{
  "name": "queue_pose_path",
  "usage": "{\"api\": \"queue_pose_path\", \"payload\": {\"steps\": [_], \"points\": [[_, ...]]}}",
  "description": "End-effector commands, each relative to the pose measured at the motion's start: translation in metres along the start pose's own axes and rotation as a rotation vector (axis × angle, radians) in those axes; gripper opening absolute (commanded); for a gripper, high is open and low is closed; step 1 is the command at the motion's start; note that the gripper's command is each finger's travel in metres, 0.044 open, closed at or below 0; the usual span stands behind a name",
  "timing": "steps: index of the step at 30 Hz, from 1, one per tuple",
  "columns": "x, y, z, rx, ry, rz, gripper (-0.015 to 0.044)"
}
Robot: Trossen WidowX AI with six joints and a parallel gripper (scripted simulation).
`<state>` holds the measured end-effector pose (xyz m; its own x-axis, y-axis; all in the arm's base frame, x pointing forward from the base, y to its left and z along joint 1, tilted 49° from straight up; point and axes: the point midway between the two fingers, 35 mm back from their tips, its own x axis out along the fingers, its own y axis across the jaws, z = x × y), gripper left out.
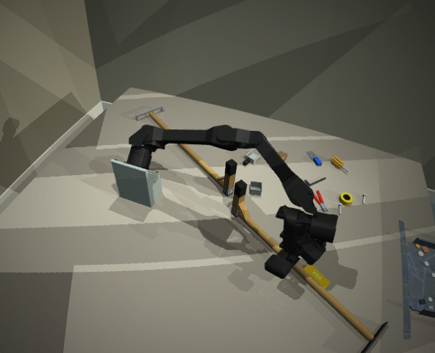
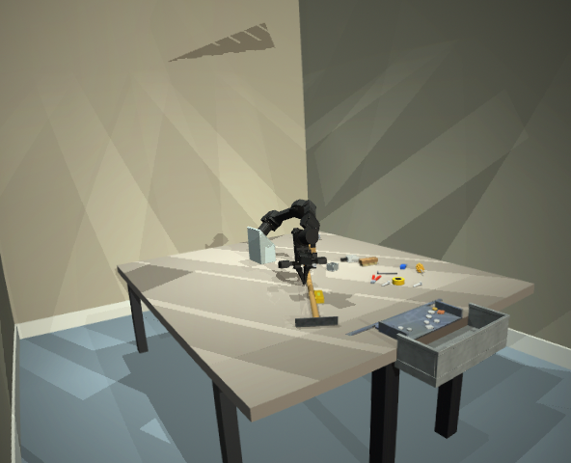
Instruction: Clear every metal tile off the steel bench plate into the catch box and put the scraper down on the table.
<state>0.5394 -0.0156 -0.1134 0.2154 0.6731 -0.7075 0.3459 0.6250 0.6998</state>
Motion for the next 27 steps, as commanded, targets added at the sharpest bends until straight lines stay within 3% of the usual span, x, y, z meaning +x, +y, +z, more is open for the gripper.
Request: {"api": "queue_pose_path", "payload": {"steps": [1, 21, 27], "points": [[-0.006, 0.004, 0.001, -0.014, -0.005, 0.005, 0.0], [-0.12, -0.033, 0.018, -0.108, -0.182, 0.032, 0.0], [-0.128, -0.036, 0.018, -0.116, -0.196, 0.032, 0.0]]}}
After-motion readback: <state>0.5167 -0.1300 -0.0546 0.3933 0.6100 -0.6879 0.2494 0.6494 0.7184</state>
